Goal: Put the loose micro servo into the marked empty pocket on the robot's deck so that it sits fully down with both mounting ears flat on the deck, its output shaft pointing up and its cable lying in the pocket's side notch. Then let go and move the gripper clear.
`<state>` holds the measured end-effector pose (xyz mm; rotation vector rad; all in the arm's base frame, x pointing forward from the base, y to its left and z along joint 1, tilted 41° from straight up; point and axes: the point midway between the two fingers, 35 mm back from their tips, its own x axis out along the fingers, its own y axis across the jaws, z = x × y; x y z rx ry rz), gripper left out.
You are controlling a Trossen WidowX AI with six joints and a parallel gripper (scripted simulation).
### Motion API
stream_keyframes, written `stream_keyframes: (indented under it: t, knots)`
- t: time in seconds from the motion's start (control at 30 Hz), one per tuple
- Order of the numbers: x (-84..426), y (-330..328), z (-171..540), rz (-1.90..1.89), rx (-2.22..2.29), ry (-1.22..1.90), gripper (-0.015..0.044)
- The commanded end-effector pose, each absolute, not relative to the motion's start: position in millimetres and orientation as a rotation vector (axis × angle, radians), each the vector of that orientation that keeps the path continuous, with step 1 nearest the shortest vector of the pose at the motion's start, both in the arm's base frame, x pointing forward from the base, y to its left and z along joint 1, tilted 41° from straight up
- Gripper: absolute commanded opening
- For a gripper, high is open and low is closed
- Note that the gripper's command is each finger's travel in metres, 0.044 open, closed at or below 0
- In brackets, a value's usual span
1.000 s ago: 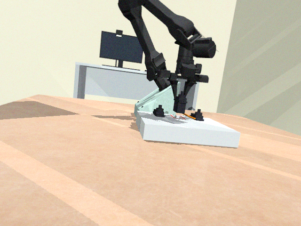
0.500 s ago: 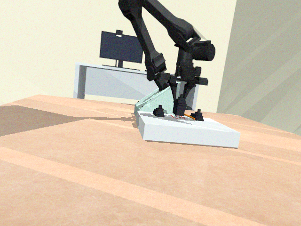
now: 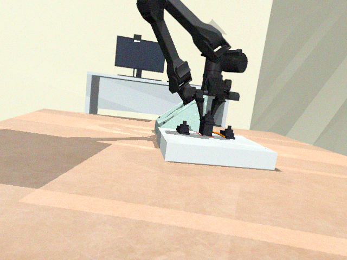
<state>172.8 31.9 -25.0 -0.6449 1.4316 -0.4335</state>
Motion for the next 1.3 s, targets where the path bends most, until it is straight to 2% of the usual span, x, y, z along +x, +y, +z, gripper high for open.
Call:
stream_keyframes:
  t: [0.0, 1.27]
  knots:
    - [173, 29, -28, -0.432, -0.652, 1.431, 0.0000]
    - [176, 10, -51, -0.433, -0.653, 1.430, 0.0000]
